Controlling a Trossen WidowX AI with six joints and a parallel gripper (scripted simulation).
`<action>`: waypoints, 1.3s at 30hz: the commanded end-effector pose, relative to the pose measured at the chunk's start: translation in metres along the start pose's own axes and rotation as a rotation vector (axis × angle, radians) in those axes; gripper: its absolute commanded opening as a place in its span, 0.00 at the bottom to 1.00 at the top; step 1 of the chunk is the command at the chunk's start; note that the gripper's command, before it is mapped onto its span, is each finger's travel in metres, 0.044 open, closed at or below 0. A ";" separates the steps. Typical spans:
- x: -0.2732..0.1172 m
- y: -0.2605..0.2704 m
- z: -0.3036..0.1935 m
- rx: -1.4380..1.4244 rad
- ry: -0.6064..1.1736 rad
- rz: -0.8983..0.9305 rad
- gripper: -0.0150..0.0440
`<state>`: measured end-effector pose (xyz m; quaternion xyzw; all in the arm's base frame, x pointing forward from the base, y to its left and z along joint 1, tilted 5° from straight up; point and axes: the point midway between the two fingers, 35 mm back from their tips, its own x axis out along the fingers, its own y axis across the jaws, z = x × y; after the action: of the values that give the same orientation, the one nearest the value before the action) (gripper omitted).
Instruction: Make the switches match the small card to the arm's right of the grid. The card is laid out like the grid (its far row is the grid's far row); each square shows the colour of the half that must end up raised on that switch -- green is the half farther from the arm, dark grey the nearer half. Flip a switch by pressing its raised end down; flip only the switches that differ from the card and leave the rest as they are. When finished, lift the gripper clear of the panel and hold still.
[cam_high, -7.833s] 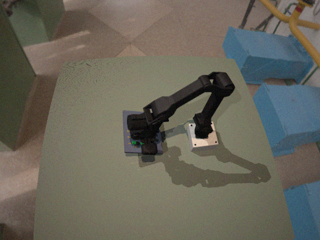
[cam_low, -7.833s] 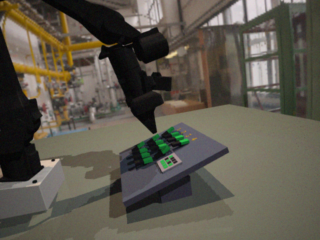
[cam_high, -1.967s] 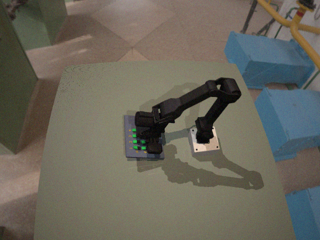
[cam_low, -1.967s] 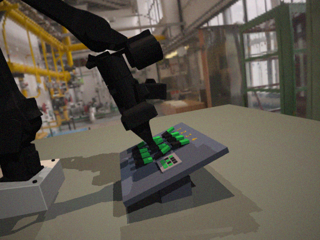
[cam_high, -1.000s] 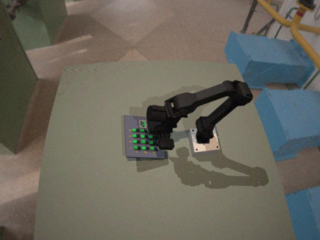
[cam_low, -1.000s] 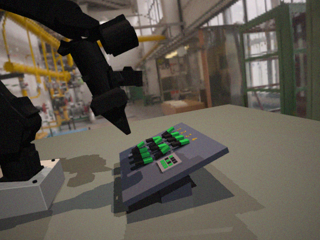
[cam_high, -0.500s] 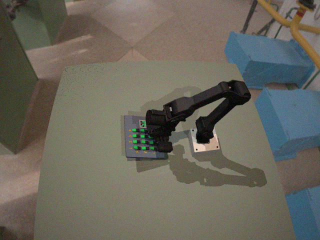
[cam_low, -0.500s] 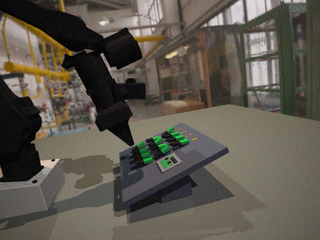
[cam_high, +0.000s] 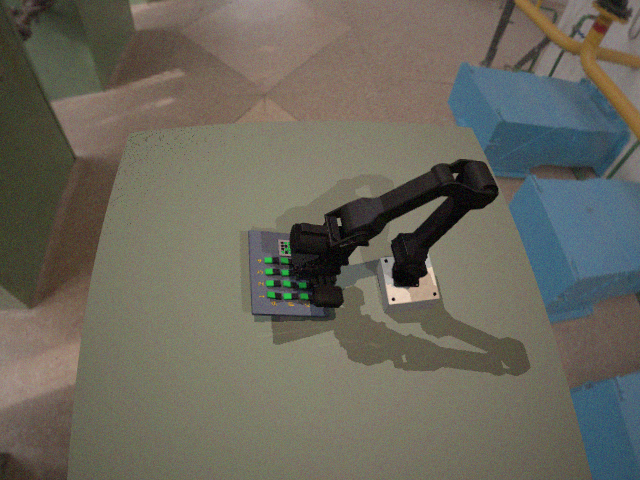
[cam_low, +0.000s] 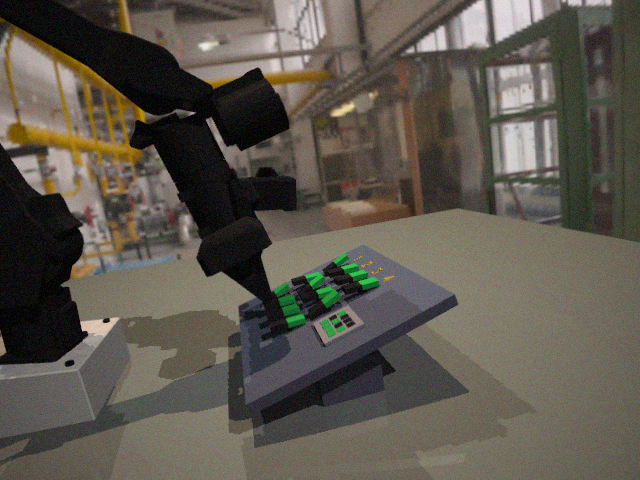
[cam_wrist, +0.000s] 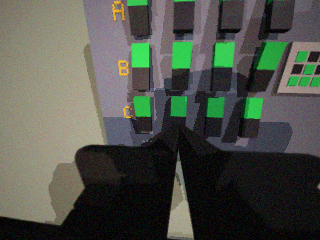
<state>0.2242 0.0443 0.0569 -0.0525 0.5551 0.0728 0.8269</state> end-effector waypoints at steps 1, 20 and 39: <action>0.001 0.000 0.000 0.001 -0.001 0.001 0.25; 0.002 0.000 0.000 0.001 -0.001 0.001 0.25; 0.004 0.000 0.000 0.001 -0.001 0.001 0.25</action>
<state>0.2251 0.0444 0.0535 -0.0526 0.5557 0.0727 0.8266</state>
